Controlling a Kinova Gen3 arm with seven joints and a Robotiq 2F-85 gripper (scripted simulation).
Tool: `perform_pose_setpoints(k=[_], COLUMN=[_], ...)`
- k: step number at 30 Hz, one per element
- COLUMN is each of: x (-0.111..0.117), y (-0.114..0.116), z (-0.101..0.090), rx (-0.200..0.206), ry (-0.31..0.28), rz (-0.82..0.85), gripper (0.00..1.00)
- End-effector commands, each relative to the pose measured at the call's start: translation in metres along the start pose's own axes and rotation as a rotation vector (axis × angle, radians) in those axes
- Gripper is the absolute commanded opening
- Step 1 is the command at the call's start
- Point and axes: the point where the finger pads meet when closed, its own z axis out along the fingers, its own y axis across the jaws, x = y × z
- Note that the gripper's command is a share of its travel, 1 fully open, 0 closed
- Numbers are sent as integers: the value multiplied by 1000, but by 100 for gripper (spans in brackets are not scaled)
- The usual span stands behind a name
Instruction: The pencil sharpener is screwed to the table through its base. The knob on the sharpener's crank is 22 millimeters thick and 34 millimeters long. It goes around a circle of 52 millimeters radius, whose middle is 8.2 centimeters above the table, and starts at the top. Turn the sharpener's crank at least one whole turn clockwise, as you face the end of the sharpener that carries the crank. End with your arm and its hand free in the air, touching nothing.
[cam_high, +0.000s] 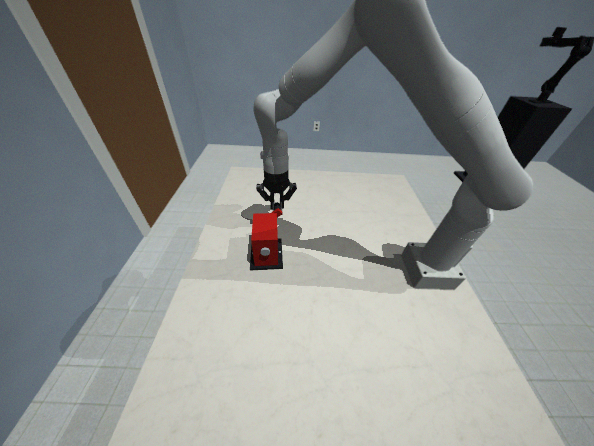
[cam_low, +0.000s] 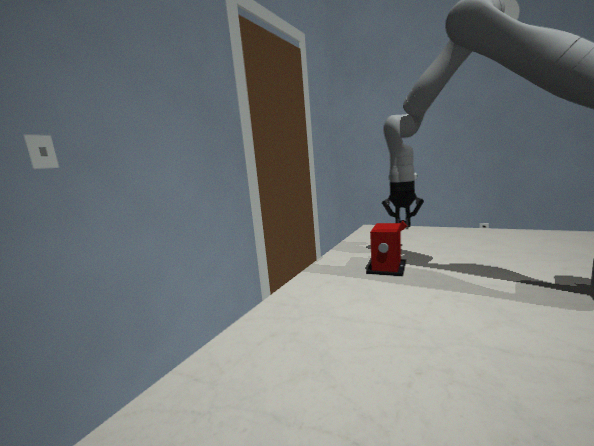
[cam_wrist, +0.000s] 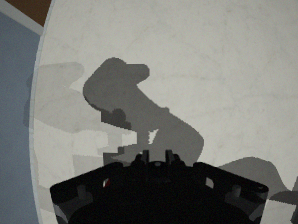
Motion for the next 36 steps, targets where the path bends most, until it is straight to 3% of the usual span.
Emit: perform_pose_setpoints(k=[1, 17, 36], x=[1, 1, 1], y=[-10, -30, -34], z=[-7, -17, -18], rx=[13, 12, 12], ry=[10, 9, 9], rz=[-2, -2, -2], gripper=[0, 0, 0])
